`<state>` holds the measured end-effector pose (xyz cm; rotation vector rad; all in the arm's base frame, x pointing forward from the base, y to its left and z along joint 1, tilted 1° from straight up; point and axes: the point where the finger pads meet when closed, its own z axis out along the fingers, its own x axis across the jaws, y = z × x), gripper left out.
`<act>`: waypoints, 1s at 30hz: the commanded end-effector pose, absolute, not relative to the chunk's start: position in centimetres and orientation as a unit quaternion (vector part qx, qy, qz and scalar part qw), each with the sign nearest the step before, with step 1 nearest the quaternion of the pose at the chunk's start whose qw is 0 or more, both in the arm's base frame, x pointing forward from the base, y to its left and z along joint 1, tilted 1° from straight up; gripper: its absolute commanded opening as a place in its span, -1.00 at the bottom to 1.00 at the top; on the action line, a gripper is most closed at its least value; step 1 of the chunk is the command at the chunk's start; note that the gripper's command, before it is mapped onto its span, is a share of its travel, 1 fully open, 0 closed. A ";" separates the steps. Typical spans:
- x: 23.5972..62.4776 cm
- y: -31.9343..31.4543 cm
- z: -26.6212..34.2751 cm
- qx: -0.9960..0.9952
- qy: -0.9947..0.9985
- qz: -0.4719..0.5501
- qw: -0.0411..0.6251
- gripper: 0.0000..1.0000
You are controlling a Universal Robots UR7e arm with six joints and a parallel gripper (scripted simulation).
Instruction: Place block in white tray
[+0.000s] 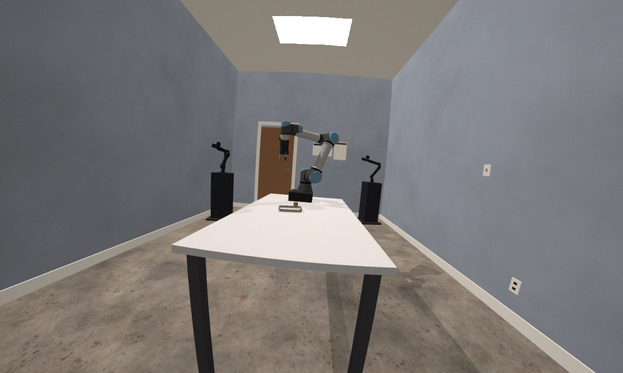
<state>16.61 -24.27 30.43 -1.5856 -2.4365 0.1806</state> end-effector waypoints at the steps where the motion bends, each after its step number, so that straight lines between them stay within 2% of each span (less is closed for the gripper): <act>1: 16.6 -24.3 30.5 -0.541 -0.831 0.062 0.114 1.00; 17: 16.6 -24.3 30.5 -0.541 -0.831 0.062 0.114 1.00; 18: 16.6 -24.3 30.5 -0.541 -0.831 0.062 0.114 0.83; 21: 16.8 -24.3 30.1 -0.538 -0.833 0.060 0.115 0.83; 30: 20.2 -24.8 25.7 -0.499 -0.859 0.053 0.099 0.83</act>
